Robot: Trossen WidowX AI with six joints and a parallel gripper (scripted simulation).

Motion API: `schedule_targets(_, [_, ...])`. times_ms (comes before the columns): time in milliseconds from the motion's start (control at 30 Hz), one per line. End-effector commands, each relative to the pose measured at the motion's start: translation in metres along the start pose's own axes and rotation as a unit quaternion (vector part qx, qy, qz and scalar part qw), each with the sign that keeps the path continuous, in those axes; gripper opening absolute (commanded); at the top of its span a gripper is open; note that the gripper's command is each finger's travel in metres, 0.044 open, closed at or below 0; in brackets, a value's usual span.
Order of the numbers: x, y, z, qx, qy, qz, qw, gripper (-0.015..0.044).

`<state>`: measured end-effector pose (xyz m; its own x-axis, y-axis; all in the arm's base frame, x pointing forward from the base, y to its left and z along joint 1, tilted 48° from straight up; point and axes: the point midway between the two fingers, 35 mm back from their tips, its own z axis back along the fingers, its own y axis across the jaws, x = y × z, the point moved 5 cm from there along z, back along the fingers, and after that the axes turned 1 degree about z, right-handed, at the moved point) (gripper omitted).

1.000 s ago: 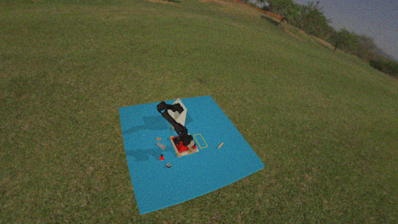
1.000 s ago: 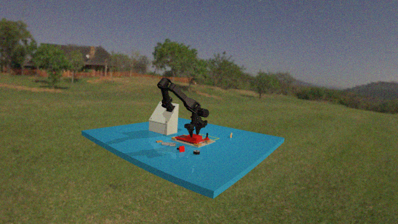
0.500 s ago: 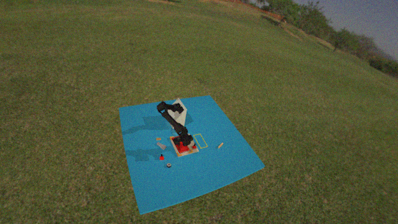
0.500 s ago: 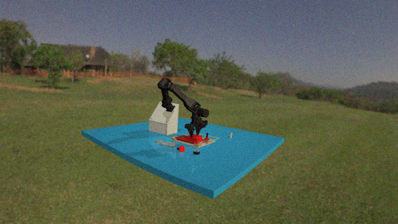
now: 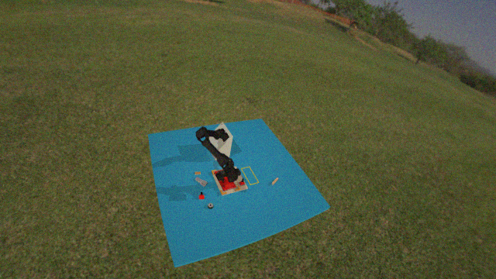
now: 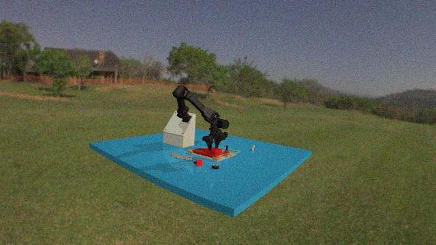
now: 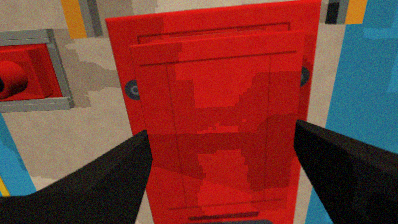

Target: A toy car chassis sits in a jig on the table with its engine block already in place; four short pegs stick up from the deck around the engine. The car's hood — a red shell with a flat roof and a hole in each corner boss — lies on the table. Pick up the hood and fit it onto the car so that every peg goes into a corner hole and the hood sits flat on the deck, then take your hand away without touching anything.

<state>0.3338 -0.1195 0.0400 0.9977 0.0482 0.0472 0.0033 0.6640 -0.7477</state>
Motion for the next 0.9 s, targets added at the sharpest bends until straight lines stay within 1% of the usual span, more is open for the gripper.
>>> schedule_targets(0, [0.000, 0.000, 0.000, 0.001, 0.000, 0.000, 1.000, 0.0157])
schedule_targets(367, [0.000, 0.000, 0.000, 0.001, 0.000, 0.000, 1.000, 0.0440])
schedule_targets(500, [0.000, 0.000, 0.003, 0.001, 0.000, 0.000, 1.000, 0.0440])
schedule_targets(600, [0.003, 0.001, 0.022, 0.004, 0.003, -0.001, 1.000, 0.0440])
schedule_targets(733, [0.004, -0.001, 0.064, 0.005, 0.009, -0.001, 1.000, 0.0440])
schedule_targets(867, [0.003, -0.001, 0.067, 0.005, 0.009, -0.001, 1.000, 0.0440])
